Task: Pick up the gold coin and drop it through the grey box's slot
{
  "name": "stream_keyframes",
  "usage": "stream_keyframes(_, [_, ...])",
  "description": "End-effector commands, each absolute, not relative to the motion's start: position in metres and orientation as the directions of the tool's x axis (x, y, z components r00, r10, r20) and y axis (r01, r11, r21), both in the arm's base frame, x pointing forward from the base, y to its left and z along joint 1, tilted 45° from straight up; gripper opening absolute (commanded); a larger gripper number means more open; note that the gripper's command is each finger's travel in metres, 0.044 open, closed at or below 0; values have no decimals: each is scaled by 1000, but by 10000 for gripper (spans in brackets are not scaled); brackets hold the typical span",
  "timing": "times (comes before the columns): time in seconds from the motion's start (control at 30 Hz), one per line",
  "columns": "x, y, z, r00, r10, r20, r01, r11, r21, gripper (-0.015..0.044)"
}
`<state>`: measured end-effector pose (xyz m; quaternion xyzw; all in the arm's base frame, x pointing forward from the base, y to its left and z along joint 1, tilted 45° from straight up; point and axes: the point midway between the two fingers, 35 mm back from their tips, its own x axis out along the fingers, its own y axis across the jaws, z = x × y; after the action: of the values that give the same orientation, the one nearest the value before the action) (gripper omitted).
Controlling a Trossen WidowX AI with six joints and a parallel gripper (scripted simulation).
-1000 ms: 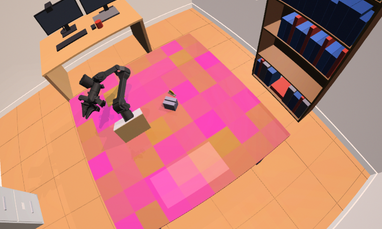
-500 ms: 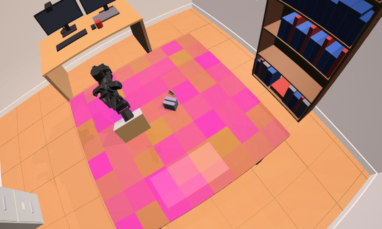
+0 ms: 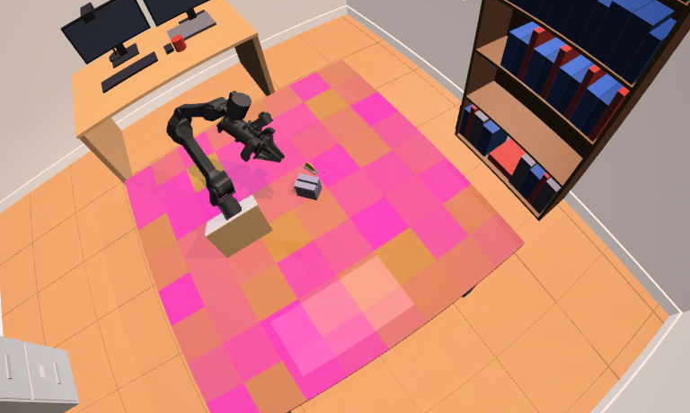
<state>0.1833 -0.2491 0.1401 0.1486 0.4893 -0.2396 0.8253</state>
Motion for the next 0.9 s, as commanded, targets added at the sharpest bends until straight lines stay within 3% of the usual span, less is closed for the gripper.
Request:
stream_keyframes(0.0, [233, -219, 133, 462, -98, -882, 544, 816, 195, 161])
stream_keyframes(0.2, [303, -146, 112, 460, 202, -865, 617, 628, 475, 161])
stream_keyframes(0.37, [335, -86, 98, 391, 391, -833, 705, 454, 544, 161])
stream_keyframes(0.53, [354, -21, 84, 280, 548, -788, 818, 294, 495, 161])
stream_keyframes(0.73, [361, 59, 68, 108, 688, -717, 942, 159, 295, 161])
stream_keyframes(0.87, [361, 70, 66, 84, 702, -707, 954, 147, 260, 161])
